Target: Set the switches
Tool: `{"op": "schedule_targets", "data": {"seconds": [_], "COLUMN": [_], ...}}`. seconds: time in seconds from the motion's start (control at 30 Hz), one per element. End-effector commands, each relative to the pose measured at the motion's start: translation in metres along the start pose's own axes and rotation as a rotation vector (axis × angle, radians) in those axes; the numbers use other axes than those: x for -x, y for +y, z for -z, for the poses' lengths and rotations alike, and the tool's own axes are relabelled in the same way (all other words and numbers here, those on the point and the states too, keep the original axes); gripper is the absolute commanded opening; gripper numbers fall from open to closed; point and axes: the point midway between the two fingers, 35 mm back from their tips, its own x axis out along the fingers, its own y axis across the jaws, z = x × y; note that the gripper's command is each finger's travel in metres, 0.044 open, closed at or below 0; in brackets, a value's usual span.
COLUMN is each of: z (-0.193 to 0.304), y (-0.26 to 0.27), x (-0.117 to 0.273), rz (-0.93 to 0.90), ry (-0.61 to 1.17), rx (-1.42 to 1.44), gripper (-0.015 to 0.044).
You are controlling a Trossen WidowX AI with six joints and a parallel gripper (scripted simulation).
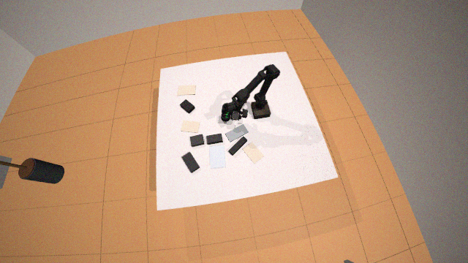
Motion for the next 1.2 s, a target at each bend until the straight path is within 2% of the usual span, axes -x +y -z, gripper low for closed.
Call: {"op": "schedule_targets", "data": {"seconds": [0.0,1.17], "z": [0.001,0.002], "y": [0.001,0.016], "x": [-0.004,-0.052], "rz": [0.000,-0.003], "ry": [0.005,0.008], "rx": [-0.003,-0.002], "gripper": [0.0000,0.0000]}}
